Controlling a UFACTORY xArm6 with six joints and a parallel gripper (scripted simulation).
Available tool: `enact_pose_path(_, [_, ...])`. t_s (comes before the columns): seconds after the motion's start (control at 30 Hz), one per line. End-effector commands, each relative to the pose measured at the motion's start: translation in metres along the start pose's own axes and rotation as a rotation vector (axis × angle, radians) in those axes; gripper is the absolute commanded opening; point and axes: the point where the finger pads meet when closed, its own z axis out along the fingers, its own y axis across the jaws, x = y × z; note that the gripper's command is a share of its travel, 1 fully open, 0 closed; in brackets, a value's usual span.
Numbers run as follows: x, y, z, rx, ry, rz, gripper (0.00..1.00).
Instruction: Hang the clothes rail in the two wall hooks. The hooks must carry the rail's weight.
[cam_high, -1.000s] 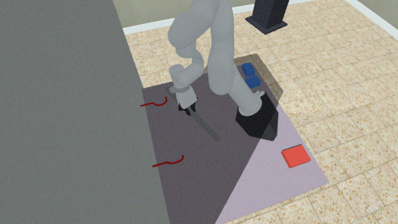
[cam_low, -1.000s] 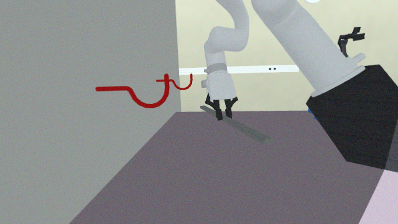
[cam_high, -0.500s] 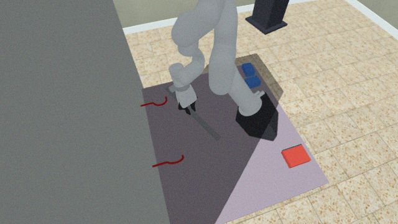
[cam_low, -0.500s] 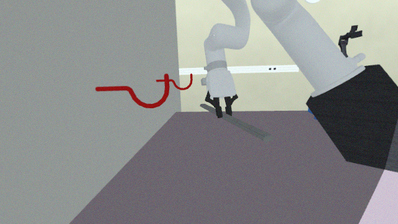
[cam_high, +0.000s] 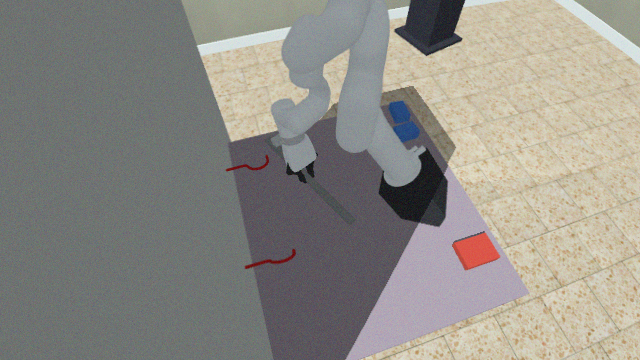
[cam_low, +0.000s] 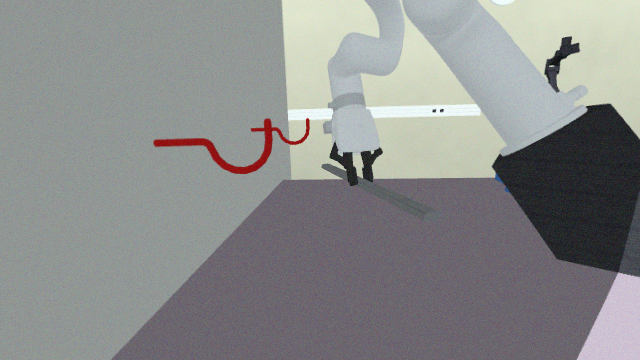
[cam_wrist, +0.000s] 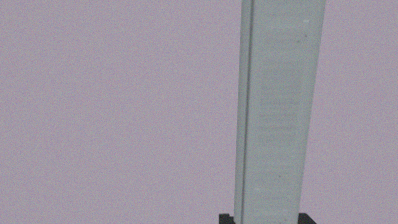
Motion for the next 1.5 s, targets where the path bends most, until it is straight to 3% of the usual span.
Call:
enact_pose_path(0.0, [0.000, -0.001, -0.002, 0.001, 0.001, 0.000, 0.00])
enact_pose_path(0.77, [-0.003, -0.001, -0.009, 0.001, 0.001, 0.000, 0.00])
enact_pose_path(1.47, [-0.030, -0.013, -0.033, 0.001, 0.002, 0.000, 0.00])
